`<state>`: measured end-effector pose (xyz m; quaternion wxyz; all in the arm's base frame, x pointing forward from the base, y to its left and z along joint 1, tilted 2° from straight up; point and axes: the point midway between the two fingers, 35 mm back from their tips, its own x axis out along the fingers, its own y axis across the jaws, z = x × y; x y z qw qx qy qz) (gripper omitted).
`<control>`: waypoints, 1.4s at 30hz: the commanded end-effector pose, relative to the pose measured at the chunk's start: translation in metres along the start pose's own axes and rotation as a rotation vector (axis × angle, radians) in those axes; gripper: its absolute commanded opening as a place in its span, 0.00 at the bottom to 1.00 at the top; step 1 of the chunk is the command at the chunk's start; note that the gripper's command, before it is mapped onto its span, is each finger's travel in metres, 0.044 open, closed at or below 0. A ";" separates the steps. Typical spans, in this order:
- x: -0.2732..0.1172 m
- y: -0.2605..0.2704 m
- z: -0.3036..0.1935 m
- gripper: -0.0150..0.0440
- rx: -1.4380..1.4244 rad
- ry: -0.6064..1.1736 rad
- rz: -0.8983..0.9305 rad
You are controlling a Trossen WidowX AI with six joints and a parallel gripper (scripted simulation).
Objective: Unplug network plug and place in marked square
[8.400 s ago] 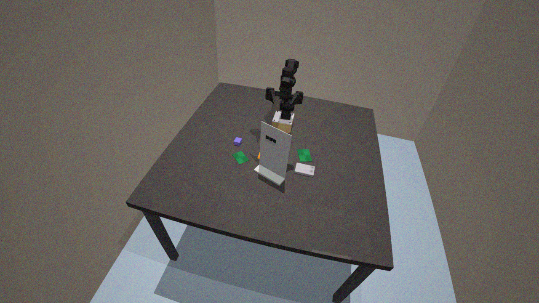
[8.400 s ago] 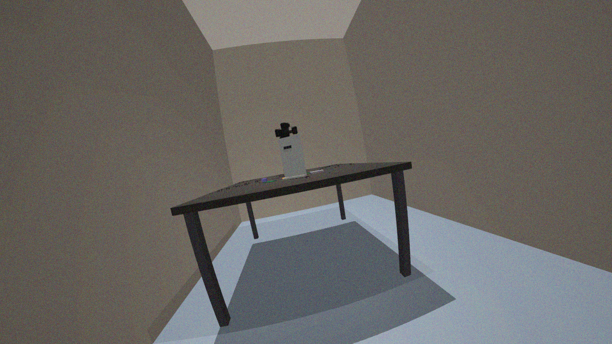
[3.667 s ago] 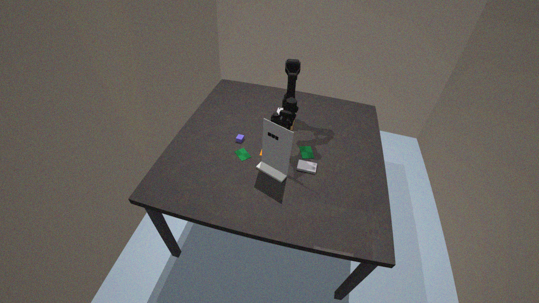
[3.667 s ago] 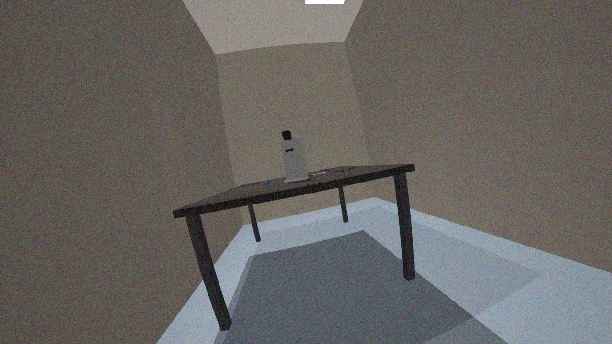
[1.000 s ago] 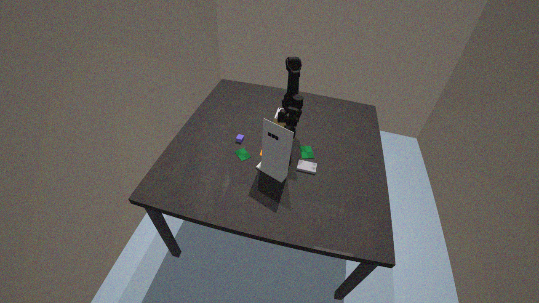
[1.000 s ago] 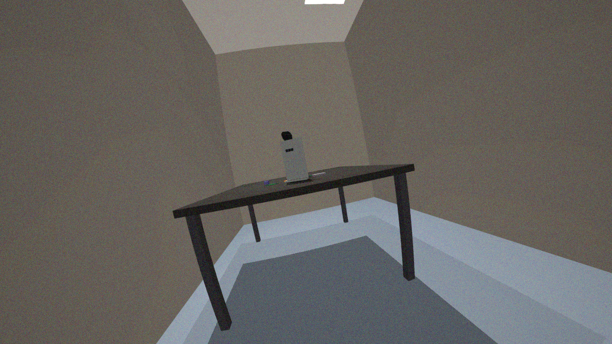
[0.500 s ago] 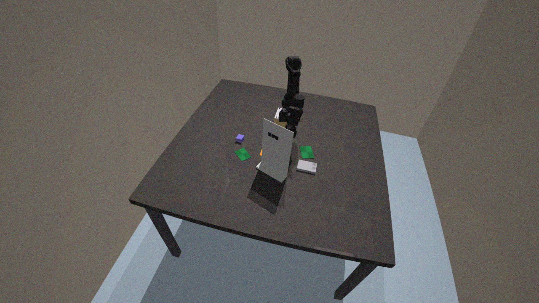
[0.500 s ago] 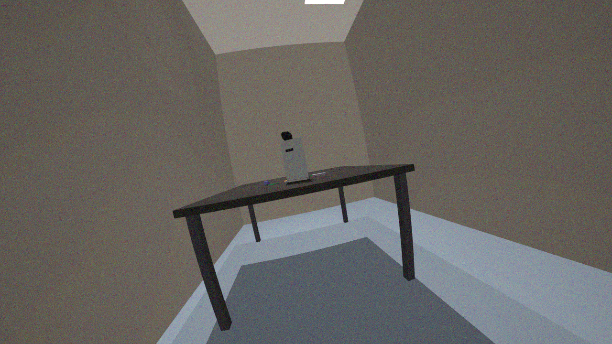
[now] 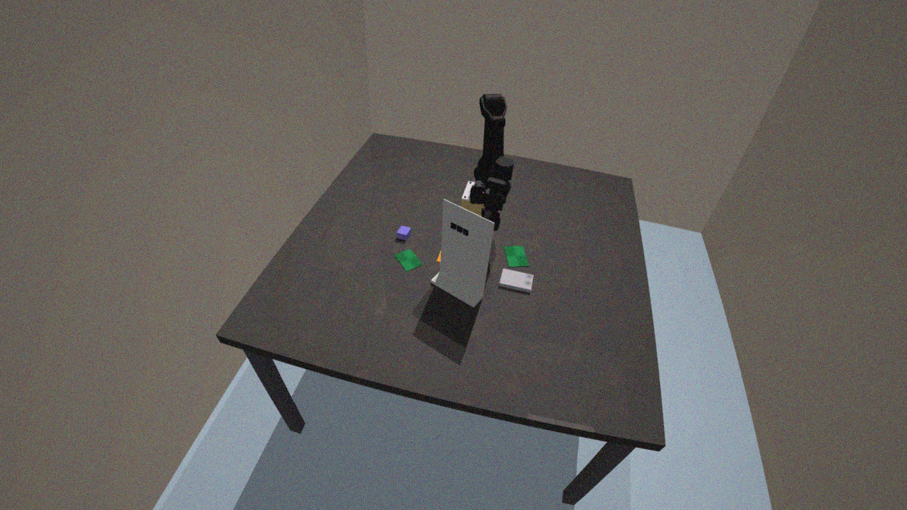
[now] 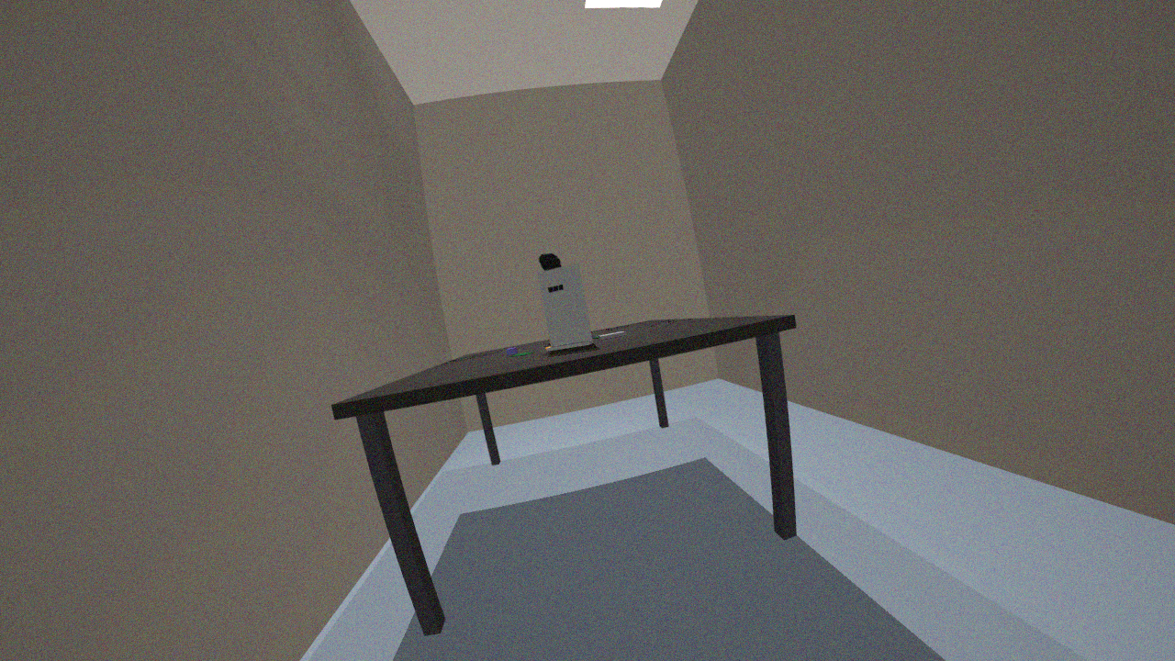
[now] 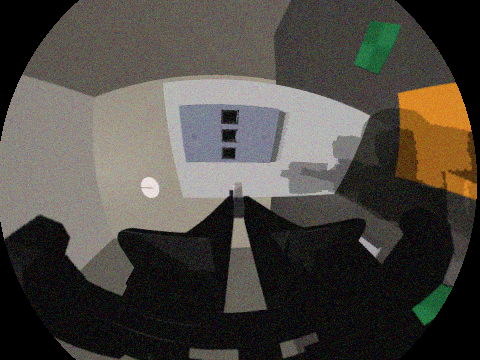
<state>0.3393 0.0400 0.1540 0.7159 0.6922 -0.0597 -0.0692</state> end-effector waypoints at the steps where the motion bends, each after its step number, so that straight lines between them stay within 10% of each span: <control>1: -0.001 0.014 0.000 0.25 0.011 -0.003 0.018; 42: -0.015 0.043 0.013 0.25 -0.029 -0.002 -0.062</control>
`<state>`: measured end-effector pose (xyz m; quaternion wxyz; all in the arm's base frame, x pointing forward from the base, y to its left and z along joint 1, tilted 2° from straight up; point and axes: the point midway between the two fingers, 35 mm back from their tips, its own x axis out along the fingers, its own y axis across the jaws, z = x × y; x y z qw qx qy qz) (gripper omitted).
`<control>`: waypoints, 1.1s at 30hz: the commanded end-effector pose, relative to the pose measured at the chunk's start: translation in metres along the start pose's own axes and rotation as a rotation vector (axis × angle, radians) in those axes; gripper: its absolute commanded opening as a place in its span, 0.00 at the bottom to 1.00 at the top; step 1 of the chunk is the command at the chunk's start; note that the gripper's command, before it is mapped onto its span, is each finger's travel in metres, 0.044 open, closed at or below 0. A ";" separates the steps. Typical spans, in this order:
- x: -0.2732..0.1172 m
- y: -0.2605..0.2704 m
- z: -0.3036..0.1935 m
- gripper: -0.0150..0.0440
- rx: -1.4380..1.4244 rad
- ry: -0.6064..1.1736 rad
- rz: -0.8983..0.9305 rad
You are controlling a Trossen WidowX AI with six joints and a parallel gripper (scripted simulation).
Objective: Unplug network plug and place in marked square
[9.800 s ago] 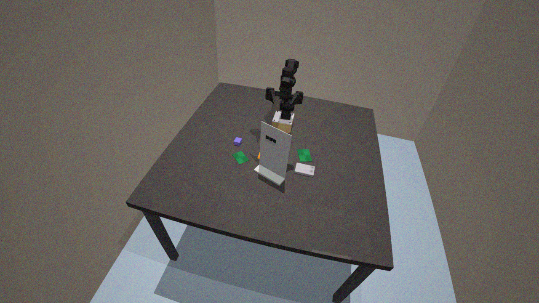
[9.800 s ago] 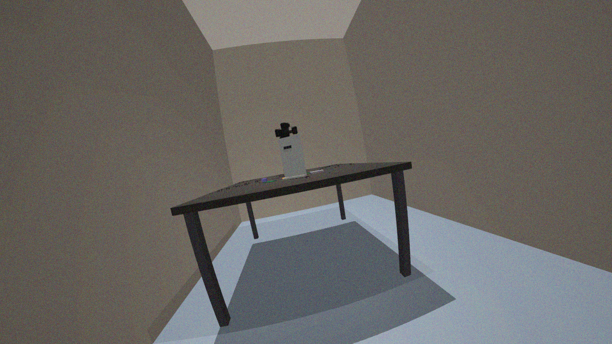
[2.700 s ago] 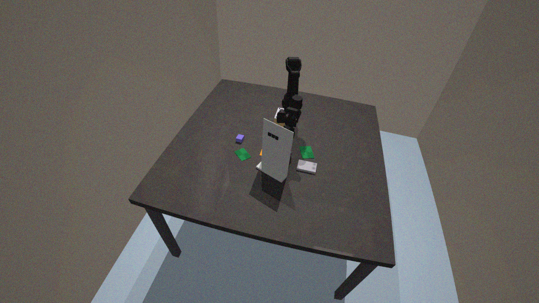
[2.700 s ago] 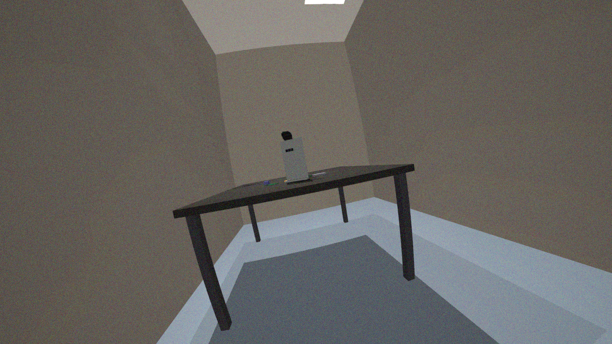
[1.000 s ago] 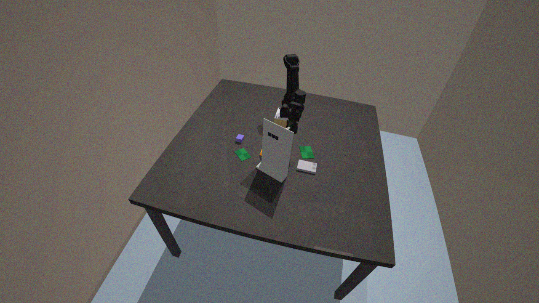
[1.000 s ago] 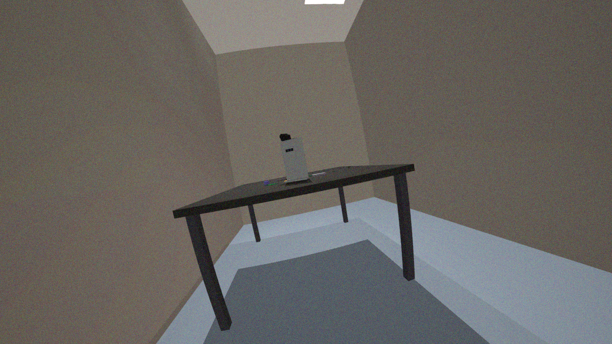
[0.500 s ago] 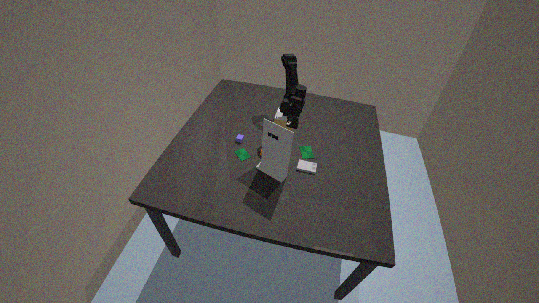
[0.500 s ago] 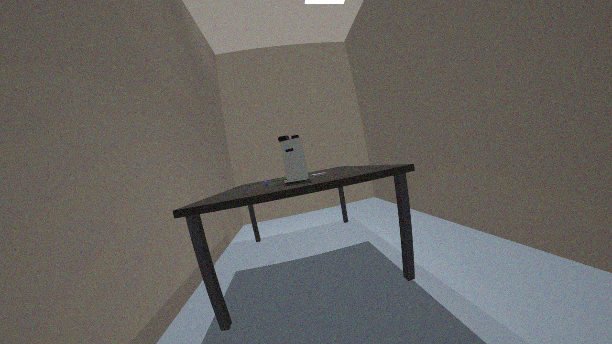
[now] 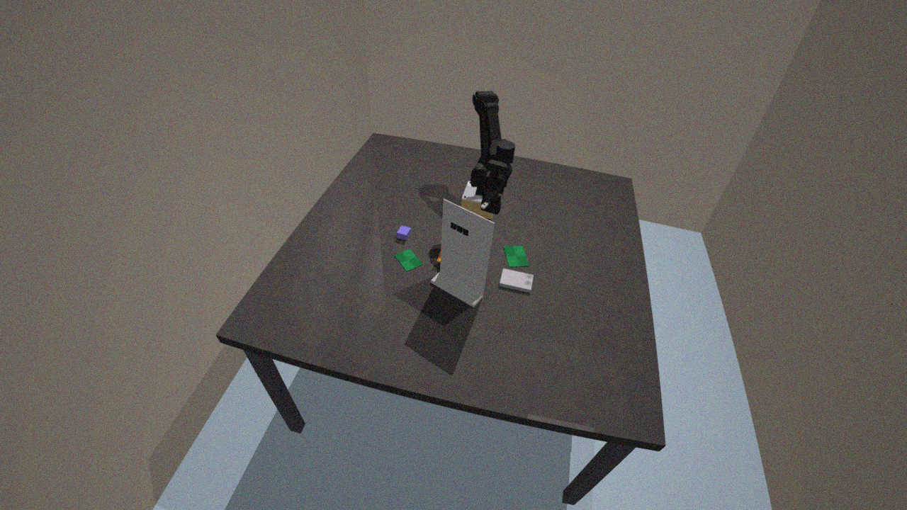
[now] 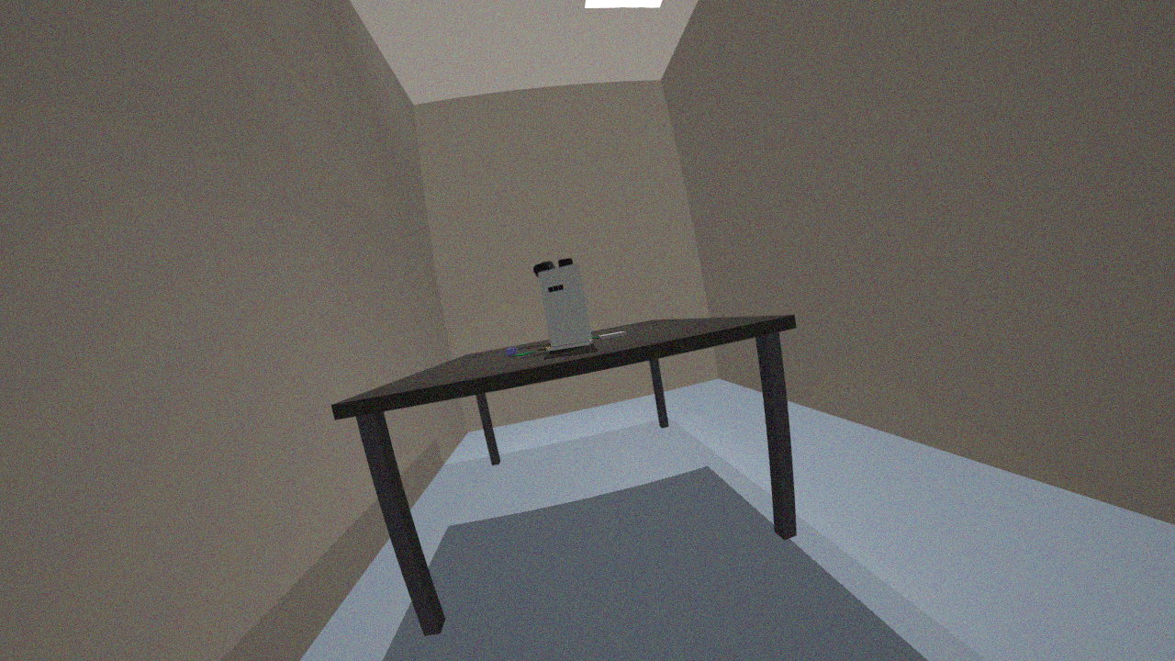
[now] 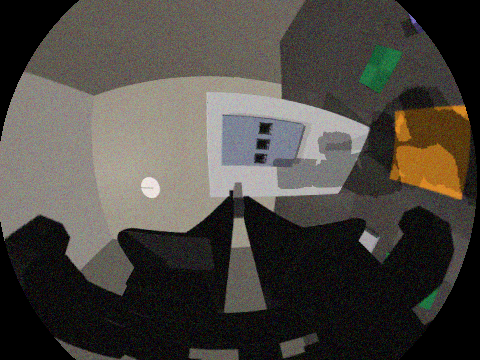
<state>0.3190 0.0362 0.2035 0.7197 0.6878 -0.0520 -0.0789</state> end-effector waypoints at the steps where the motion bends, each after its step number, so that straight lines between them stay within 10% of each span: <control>1: 0.007 -0.010 0.005 0.25 -0.024 0.001 -0.058; 33: 0.002 -0.147 0.072 0.25 -0.044 0.018 -0.764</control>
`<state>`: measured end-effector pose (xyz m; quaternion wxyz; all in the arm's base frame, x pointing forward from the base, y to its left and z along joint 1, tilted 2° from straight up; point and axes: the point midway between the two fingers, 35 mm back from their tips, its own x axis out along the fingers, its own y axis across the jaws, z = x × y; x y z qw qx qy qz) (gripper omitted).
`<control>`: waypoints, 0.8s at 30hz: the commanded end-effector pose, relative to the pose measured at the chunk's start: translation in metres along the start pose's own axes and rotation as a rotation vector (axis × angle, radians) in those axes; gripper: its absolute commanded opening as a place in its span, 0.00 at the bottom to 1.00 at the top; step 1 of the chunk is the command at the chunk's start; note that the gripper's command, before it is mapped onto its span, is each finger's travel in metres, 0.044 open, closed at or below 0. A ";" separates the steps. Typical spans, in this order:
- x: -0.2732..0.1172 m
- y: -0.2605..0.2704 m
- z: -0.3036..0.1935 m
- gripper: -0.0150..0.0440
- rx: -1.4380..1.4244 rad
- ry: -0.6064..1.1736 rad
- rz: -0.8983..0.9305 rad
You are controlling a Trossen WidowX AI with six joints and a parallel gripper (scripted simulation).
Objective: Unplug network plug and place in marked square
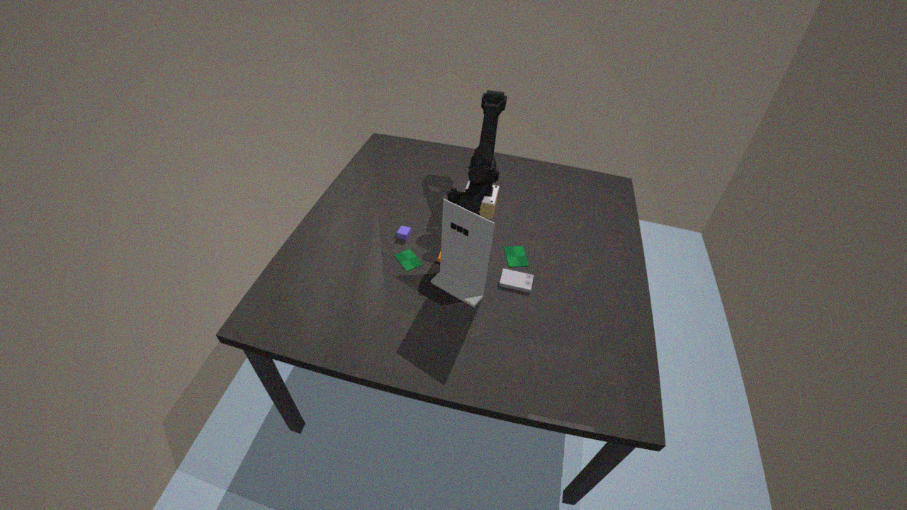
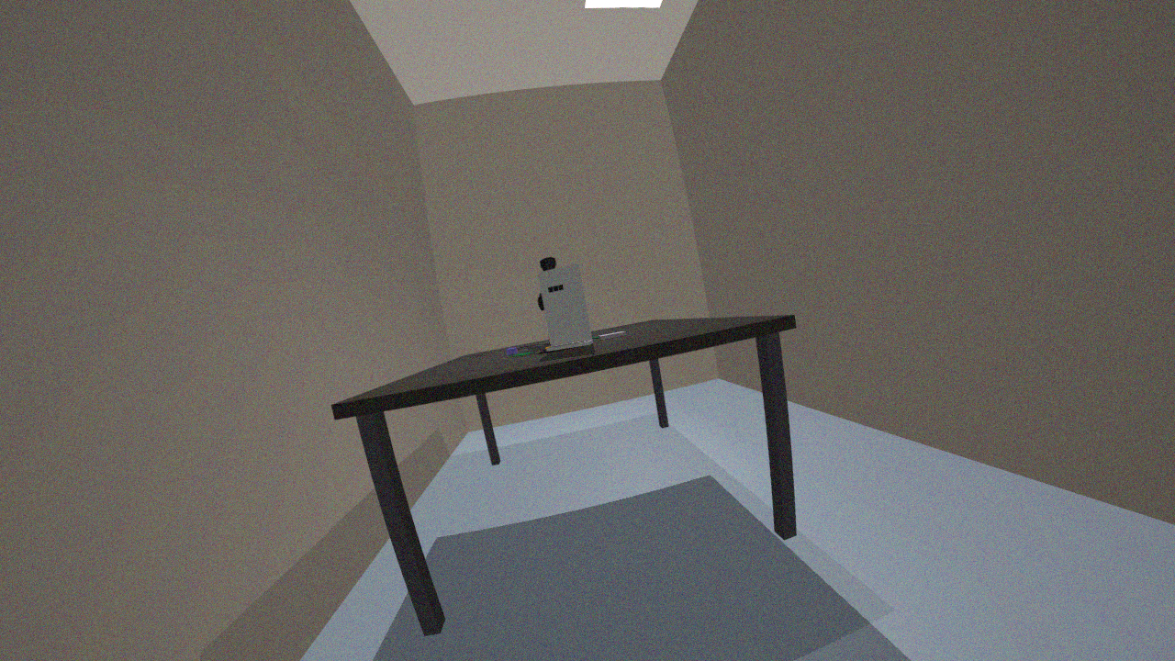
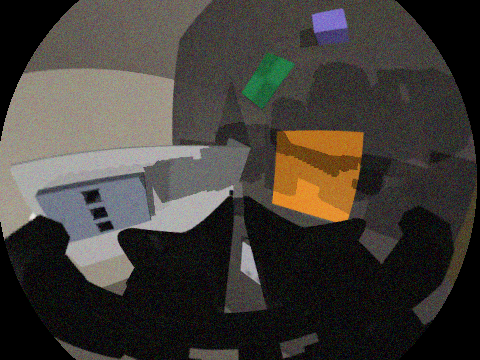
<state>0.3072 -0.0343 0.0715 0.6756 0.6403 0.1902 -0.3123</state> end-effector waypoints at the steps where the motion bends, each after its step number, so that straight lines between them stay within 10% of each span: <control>1: 0.005 -0.017 0.007 0.25 0.032 0.018 -0.101; 24: 0.017 -0.048 0.014 0.25 0.080 0.041 -0.224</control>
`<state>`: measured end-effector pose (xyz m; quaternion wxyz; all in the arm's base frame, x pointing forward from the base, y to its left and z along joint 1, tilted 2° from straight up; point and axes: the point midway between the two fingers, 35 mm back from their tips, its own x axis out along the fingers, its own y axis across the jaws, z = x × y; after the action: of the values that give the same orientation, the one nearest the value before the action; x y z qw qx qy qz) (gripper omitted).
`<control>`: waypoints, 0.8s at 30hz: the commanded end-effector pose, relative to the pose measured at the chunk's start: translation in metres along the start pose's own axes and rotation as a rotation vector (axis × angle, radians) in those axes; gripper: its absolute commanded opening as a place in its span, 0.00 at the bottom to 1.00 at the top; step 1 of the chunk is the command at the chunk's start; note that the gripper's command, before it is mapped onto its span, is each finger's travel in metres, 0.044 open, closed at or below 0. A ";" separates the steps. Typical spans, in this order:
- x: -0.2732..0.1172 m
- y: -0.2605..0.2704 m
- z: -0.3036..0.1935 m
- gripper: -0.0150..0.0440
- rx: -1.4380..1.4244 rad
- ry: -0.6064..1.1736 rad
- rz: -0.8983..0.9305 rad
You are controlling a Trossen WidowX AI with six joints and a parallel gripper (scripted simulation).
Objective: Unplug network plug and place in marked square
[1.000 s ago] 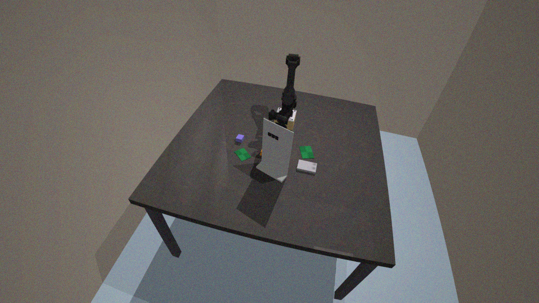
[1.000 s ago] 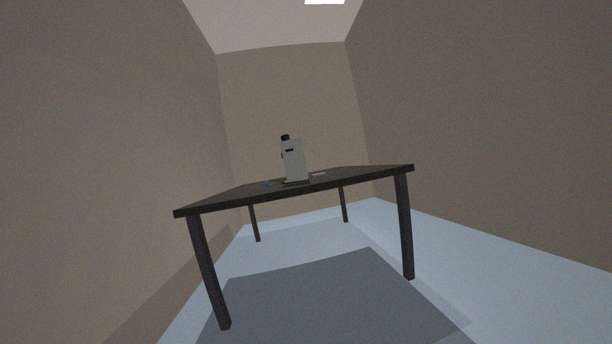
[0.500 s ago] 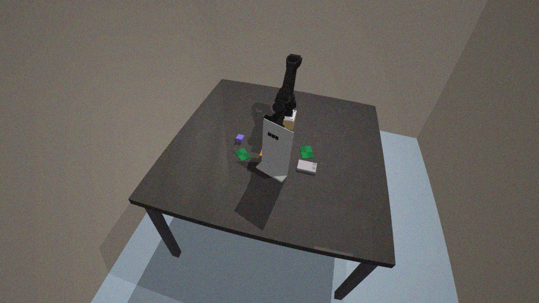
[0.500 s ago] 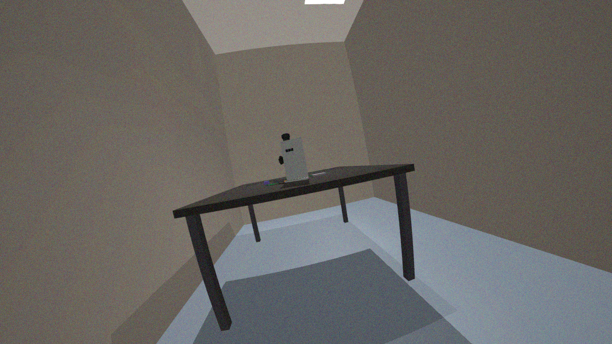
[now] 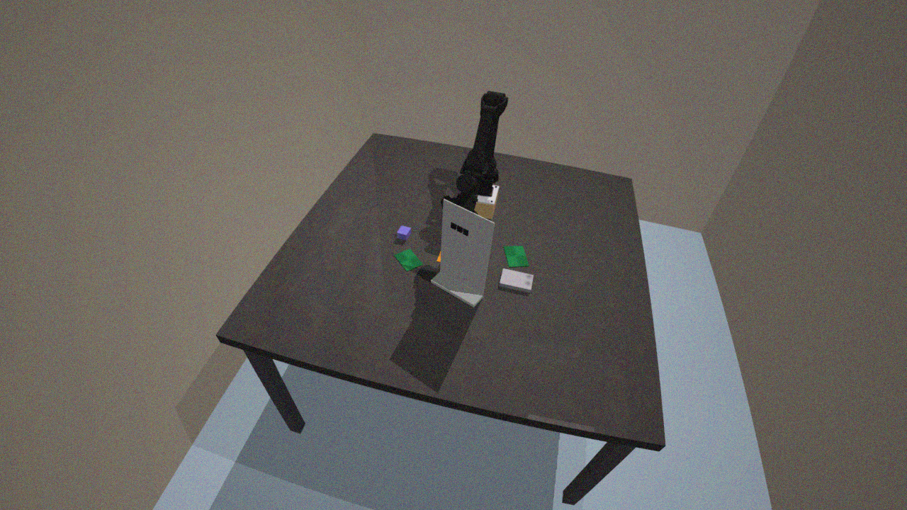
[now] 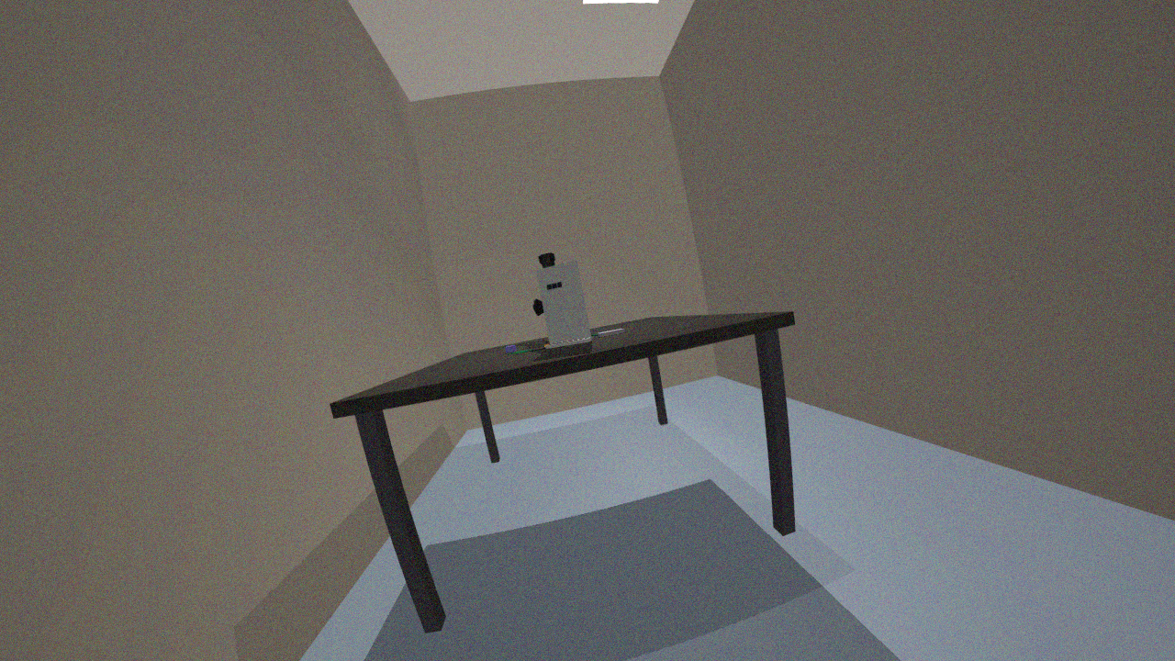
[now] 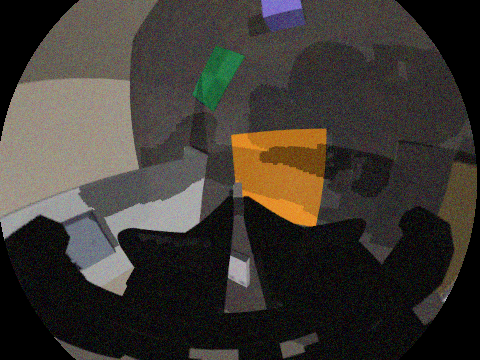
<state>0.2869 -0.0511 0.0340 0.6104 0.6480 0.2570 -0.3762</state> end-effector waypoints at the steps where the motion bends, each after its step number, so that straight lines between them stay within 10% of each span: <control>1: 0.007 -0.006 0.000 0.25 0.004 0.003 -0.014; 24: 0.027 -0.020 -0.001 0.25 0.003 0.001 -0.014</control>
<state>0.2901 -0.0522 0.0086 0.6103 0.6485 0.2557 -0.3762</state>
